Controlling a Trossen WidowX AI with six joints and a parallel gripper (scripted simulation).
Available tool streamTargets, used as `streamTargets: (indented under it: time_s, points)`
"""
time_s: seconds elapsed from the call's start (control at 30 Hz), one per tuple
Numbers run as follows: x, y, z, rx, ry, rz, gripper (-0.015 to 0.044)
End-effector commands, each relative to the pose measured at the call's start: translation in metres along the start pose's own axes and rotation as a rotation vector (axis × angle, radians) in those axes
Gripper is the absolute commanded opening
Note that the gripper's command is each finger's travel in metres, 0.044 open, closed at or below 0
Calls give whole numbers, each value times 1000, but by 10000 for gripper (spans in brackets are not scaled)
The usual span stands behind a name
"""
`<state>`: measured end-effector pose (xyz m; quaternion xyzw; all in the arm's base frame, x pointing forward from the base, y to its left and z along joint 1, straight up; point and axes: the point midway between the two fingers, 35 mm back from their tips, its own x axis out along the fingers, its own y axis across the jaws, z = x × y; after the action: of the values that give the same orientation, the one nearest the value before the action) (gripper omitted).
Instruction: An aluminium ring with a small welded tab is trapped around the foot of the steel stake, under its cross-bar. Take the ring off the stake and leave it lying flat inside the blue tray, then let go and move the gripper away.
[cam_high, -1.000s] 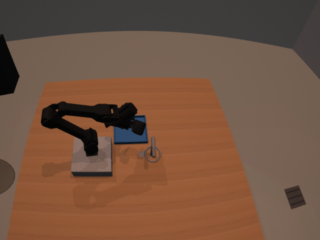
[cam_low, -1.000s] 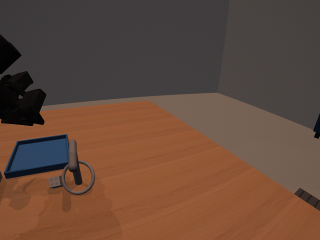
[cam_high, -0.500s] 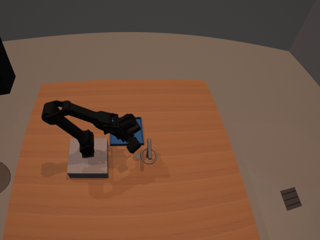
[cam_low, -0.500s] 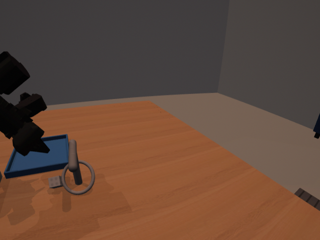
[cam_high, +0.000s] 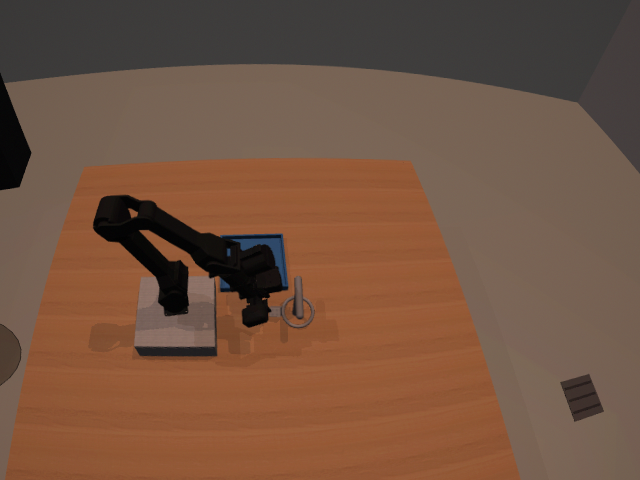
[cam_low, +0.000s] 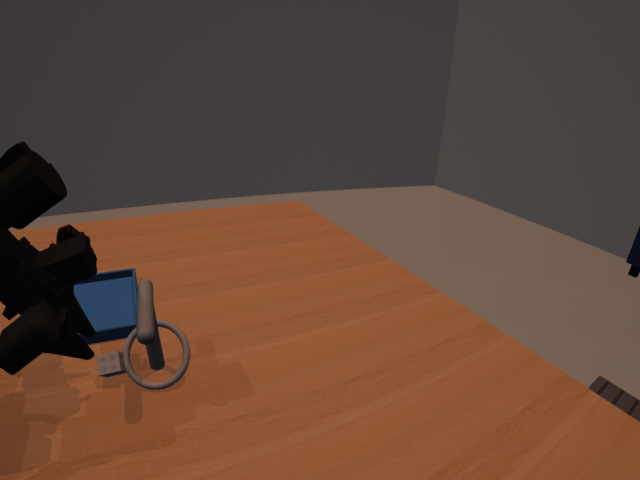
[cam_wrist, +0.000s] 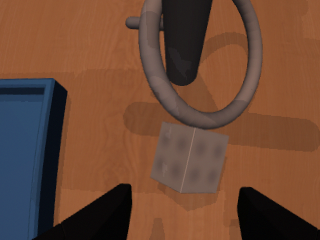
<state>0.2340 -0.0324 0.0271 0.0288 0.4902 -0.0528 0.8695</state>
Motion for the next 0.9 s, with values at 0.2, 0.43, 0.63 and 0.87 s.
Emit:
streamTargets:
  time_s: [0.2,0.43,0.63,0.87]
  points:
    - [9,-2,0,21,3,-12,200]
    - [20,-3,1,21,3,-12,200]
    - [30,-3,0,21,2,-12,200]
    - [42,-3,-1,21,2,-12,200]
